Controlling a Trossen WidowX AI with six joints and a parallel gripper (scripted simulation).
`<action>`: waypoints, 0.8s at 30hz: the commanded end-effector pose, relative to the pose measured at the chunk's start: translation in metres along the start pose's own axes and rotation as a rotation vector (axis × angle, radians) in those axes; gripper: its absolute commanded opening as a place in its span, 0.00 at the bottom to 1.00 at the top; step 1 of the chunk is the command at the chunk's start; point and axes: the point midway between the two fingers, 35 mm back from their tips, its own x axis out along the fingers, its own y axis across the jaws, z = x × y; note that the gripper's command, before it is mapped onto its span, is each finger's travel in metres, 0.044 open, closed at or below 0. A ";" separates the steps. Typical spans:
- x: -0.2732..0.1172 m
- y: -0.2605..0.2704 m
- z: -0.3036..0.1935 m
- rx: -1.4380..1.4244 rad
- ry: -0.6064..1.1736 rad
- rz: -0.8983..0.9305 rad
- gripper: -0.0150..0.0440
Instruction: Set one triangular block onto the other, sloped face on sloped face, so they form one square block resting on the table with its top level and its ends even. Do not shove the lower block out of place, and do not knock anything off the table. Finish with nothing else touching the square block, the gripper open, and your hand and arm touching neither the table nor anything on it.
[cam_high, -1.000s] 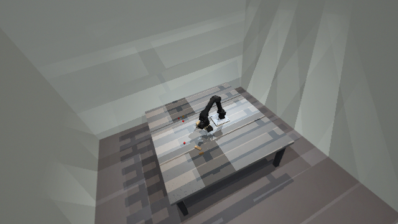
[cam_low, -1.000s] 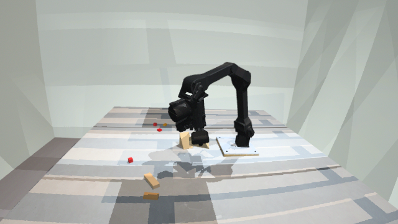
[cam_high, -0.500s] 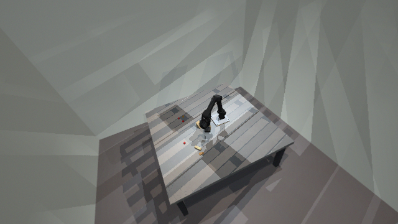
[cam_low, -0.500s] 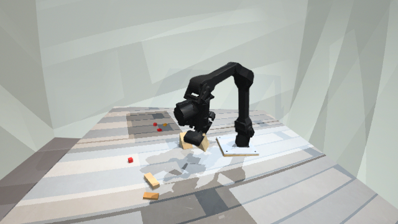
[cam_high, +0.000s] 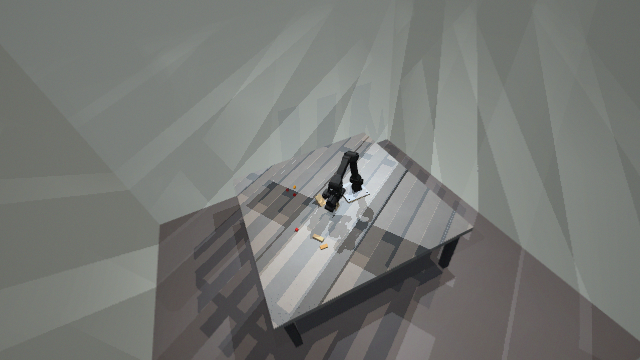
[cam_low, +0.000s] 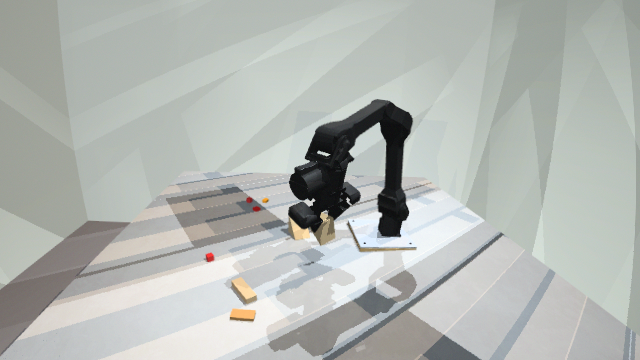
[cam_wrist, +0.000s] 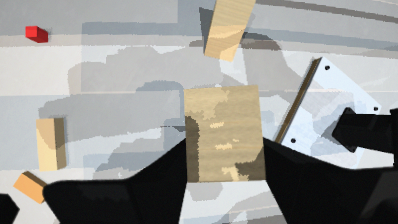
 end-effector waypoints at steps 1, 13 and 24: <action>-0.003 -0.001 0.001 0.120 -0.027 0.031 0.25; -0.004 -0.002 0.001 0.296 -0.055 0.063 0.25; -0.015 -0.014 0.047 0.296 -0.055 0.064 0.25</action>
